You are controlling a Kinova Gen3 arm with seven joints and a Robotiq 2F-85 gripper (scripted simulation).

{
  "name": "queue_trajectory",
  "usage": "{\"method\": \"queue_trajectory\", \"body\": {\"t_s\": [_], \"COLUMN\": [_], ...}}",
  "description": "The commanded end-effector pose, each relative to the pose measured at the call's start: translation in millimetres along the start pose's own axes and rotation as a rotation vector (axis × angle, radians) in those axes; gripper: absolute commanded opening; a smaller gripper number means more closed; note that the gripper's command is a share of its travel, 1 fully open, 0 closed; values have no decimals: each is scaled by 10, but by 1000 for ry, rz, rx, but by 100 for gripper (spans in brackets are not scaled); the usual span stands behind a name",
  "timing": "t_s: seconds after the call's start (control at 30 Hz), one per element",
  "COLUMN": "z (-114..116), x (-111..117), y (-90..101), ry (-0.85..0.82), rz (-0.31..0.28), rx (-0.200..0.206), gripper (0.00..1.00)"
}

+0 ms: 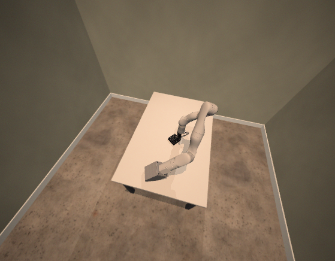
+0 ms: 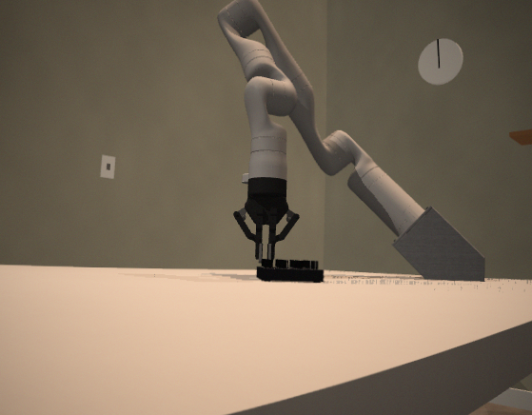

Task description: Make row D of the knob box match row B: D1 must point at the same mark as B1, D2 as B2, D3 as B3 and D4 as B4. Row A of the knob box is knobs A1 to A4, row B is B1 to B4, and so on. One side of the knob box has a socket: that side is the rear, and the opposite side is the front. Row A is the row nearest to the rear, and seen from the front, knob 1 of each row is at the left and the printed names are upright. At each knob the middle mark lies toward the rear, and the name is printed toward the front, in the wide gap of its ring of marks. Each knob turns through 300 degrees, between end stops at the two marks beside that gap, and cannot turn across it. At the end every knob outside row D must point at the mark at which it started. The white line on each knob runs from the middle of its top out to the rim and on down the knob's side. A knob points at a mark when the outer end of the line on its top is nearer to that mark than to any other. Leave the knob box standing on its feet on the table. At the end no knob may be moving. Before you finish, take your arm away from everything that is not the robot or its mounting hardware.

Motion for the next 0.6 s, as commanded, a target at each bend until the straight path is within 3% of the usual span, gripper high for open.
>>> {"method": "queue_trajectory", "body": {"t_s": [0.0, 0.57], "z": [-1, -1], "x": [-5, -5], "y": [4, 4], "ry": [-1, -35], "rz": [-1, -1], "rx": [0, 0], "gripper": [8, 8]}}
Point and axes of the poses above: the point where the finger pads meet when closed, its own y axis back along the fingers, its own z axis across the jaws, x = y × z, the point moved 1 cm from there along y, back along the fingers, and after that the axes turned 7 degrees about -y, right-handed, at the moved point
